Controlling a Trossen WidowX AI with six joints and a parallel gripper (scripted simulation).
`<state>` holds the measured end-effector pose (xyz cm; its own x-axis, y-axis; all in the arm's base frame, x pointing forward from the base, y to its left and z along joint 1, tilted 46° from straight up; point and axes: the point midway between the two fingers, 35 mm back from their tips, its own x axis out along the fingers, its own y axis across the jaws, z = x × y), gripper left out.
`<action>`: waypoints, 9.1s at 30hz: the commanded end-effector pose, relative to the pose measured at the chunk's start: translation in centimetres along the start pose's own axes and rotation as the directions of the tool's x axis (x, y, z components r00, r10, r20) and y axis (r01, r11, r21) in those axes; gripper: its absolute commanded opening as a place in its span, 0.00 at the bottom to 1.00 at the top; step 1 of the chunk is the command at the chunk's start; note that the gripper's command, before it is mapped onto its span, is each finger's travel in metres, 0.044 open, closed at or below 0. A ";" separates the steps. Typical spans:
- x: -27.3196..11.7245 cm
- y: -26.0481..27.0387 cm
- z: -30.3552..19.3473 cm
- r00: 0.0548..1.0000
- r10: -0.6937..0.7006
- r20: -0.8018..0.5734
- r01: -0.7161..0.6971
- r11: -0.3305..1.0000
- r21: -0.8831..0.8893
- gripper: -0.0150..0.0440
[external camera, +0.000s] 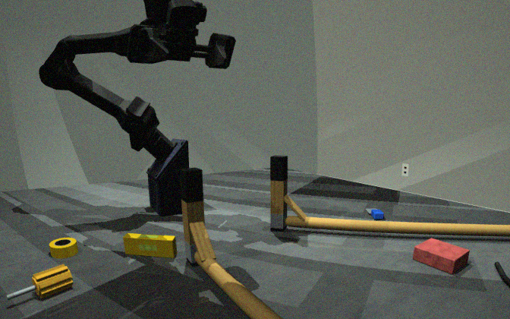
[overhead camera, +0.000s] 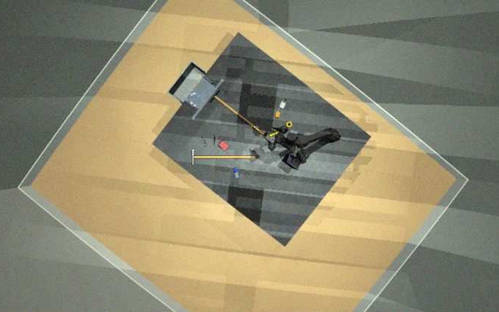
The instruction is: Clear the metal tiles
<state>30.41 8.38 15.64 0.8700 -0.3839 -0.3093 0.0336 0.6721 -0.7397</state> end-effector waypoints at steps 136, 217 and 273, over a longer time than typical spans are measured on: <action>12.3 -1.1 -16.6 0.905 -0.009 -0.426 0.031 0.999 0.043 0.47; 11.6 7.3 -16.3 0.903 0.001 -0.430 0.023 0.998 0.051 0.25; 16.5 8.5 -13.7 0.903 0.005 -0.429 0.017 0.999 0.047 0.25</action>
<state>37.31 -0.70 -4.43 0.5660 -0.6204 -0.5429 0.0628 0.6891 -0.7220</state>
